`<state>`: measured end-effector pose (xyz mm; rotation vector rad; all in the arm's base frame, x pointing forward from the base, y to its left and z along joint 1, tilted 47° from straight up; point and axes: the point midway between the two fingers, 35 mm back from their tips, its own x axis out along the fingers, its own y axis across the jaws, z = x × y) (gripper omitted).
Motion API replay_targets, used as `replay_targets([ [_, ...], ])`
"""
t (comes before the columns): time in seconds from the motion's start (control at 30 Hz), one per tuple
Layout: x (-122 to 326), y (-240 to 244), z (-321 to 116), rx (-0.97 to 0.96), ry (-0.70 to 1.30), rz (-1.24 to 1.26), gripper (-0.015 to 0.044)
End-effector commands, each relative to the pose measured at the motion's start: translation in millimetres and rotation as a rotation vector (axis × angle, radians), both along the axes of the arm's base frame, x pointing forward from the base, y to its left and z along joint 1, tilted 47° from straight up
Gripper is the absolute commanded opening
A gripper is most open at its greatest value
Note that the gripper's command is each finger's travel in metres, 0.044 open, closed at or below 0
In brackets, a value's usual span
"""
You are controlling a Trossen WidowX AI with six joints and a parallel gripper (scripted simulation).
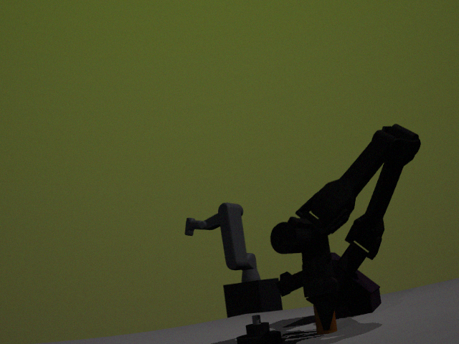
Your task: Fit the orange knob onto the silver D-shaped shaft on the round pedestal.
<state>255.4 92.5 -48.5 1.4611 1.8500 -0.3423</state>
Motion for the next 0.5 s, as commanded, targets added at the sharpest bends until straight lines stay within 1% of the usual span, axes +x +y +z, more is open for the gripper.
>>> replay_targets([
  [0.0, -1.2, 0.6, -0.3, 0.003, 0.004, -0.003, 0.0230],
  [0.03, -1.2, 0.6, -0.3, 0.003, 0.004, -0.003, 0.0204],
  [0.27, -1.2, 0.6, -0.3, 0.003, 0.004, -0.003, 0.0157],
  [0.47, 7.1, -14.2, 12.2, -0.005, 0.002, -0.005, 0.0000],
])
